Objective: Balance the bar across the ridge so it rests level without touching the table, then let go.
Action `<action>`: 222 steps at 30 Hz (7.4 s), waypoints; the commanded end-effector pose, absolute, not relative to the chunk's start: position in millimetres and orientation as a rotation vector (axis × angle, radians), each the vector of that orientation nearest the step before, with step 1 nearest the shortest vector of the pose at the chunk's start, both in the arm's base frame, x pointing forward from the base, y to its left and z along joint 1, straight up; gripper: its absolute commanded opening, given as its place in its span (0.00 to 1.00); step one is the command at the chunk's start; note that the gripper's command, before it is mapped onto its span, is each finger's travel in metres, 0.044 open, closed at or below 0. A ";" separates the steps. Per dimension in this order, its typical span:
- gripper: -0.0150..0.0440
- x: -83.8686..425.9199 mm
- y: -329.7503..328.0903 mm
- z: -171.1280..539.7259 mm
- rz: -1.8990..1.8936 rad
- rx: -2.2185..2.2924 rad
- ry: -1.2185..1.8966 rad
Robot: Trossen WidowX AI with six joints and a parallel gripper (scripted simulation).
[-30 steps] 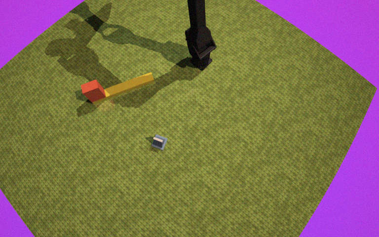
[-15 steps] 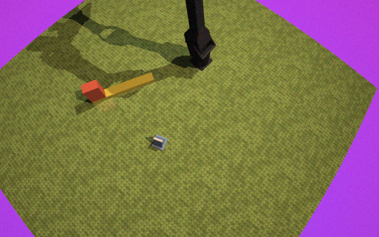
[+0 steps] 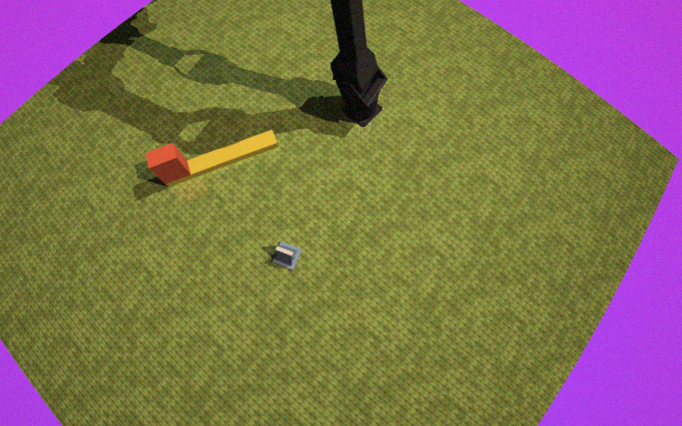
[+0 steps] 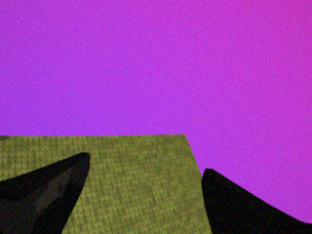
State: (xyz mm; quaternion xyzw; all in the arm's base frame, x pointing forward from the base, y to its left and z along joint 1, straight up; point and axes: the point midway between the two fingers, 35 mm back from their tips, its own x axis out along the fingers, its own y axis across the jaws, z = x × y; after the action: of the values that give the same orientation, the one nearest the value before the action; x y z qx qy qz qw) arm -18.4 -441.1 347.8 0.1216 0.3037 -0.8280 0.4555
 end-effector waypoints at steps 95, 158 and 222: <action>0.79 293.5 -173.7 200.7 -2.241 2.399 -0.466; 0.79 301.7 -148.6 50.7 -2.365 2.452 -0.573; 0.25 308.0 -127.0 144.6 -2.342 2.425 -0.483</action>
State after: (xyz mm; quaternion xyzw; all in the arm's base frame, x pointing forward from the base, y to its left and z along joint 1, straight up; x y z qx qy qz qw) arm 303.4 -136.9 142.8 0.7026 -0.1509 -0.6808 -0.1416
